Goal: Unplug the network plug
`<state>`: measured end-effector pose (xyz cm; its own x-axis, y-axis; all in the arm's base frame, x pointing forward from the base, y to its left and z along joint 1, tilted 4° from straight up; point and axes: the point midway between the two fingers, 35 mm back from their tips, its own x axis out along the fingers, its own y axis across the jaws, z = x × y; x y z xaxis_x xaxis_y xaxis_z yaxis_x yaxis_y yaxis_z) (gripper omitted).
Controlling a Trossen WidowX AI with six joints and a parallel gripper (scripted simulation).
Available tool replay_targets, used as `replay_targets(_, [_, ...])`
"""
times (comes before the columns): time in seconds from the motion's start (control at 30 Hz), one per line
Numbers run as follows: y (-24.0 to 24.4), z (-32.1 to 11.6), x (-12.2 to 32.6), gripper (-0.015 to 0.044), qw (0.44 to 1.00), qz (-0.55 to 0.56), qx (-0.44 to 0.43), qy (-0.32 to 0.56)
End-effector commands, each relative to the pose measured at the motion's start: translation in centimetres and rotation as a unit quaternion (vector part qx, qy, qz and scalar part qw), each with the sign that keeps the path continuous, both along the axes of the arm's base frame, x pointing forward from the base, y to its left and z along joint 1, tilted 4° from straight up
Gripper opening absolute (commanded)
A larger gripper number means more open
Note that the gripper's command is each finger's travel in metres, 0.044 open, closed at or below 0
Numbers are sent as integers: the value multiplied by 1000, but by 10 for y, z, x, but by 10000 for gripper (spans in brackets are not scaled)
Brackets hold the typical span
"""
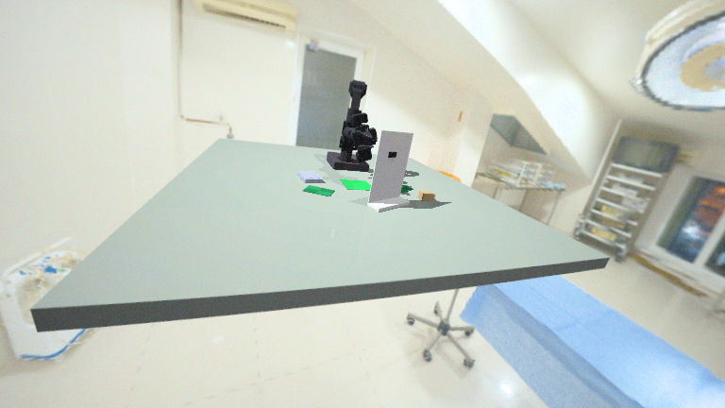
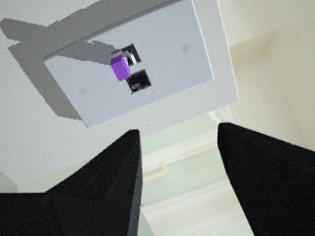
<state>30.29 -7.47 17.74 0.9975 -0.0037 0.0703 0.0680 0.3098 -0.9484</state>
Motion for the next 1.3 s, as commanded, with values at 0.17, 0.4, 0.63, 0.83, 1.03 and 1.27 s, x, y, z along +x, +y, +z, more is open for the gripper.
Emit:
replay_targets(0.17, [-6,-23,-26,156,989,-11,-149,-1])
replay_targets(0.4, [-6,-24,-26,156,987,-12,-161,-1])
replay_targets(0.63, [-1,-20,2,156,987,-12,-160,-2])
replay_targets(0.83, [8,-19,27,156,987,-12,-160,-3])
replay_targets(1.03, [10,-19,33,156,987,-12,-160,-3])
replay_targets(1.27, [12,-18,43,156,987,-11,-160,-3])
